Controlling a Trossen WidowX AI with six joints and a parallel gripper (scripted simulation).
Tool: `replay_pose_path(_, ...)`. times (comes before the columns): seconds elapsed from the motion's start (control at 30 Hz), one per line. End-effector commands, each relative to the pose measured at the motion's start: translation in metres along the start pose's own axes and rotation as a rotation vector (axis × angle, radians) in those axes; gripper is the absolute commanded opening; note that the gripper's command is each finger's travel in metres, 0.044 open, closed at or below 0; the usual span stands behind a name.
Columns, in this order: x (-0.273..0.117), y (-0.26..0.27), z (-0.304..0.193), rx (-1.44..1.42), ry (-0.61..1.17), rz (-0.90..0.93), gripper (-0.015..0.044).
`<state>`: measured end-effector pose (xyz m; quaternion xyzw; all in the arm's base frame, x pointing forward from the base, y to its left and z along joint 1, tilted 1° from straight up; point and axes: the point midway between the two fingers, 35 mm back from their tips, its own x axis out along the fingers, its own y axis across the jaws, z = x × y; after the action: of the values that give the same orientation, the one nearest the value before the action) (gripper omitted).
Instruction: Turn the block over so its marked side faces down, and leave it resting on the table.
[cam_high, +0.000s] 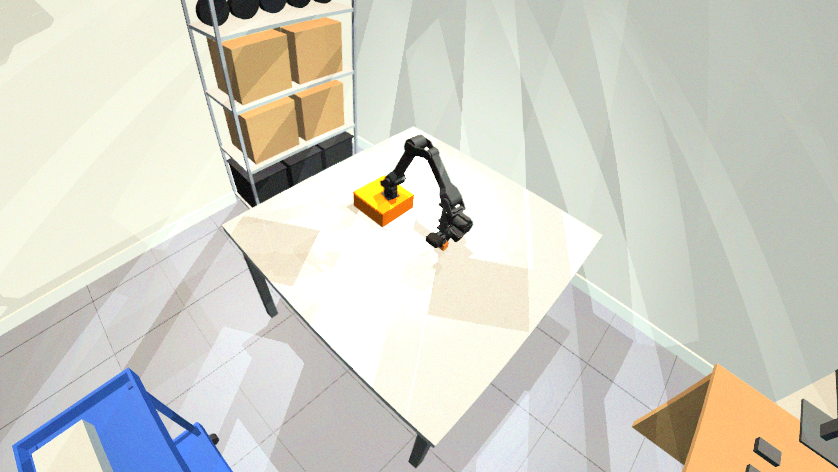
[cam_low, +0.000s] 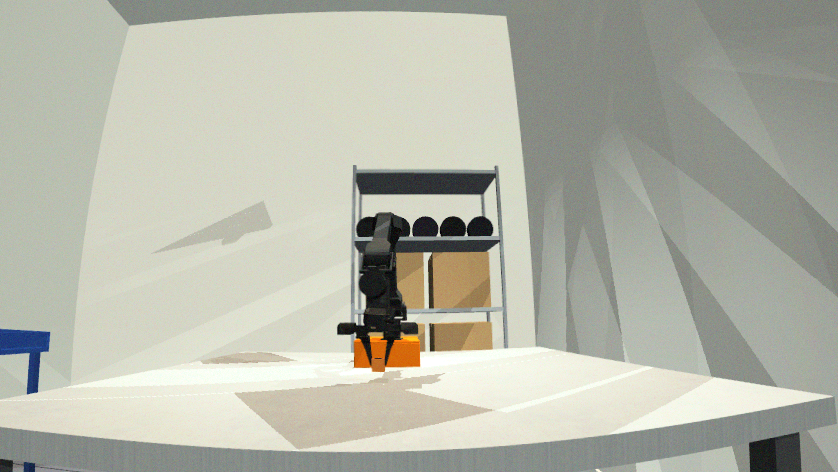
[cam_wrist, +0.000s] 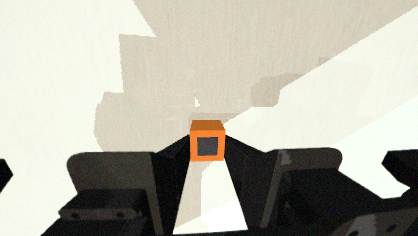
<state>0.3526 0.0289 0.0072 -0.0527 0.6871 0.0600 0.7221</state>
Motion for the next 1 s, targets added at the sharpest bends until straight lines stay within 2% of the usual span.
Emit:
replay_pose_path(0.0, -0.004, 0.0, 0.0, -0.003, -0.01, 0.002, 0.0)
replay_pose_path(0.97, 0.007, 0.0, -0.003, -0.001, -0.463, 0.003, 0.0)
